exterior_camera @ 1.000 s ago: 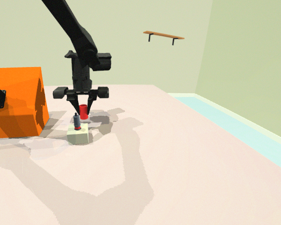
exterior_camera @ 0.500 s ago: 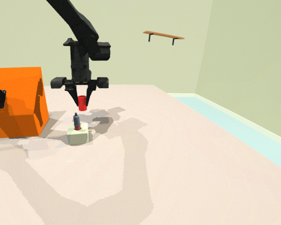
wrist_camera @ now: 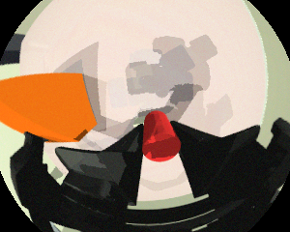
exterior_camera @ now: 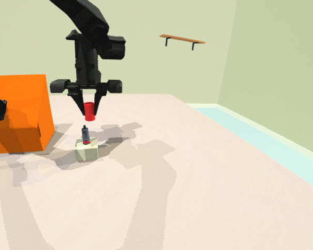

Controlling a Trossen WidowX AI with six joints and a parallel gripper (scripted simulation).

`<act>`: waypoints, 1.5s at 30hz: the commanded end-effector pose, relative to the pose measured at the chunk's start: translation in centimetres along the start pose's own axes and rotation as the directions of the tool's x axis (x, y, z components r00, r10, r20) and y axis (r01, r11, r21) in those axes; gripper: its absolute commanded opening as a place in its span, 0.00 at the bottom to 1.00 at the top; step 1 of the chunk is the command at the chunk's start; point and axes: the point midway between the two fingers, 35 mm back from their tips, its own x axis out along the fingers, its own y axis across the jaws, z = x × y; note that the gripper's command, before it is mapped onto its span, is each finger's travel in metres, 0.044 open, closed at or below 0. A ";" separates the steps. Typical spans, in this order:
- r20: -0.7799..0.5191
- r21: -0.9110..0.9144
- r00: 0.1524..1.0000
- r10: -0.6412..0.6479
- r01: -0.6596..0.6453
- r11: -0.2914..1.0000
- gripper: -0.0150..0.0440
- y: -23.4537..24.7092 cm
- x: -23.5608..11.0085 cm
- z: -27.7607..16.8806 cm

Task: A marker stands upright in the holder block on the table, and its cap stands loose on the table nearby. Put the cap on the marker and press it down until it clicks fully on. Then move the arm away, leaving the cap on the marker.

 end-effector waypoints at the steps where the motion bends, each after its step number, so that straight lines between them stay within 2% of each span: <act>1: -0.006 -0.003 1.000 -0.001 0.001 1.000 0.25 0.1 -0.7 -1.6; 16: -0.009 -0.003 1.000 0.000 0.000 1.000 0.25 0.7 -2.4 -5.2; 45: -0.009 -0.003 1.000 -0.001 0.001 1.000 0.25 0.5 1.5 -5.2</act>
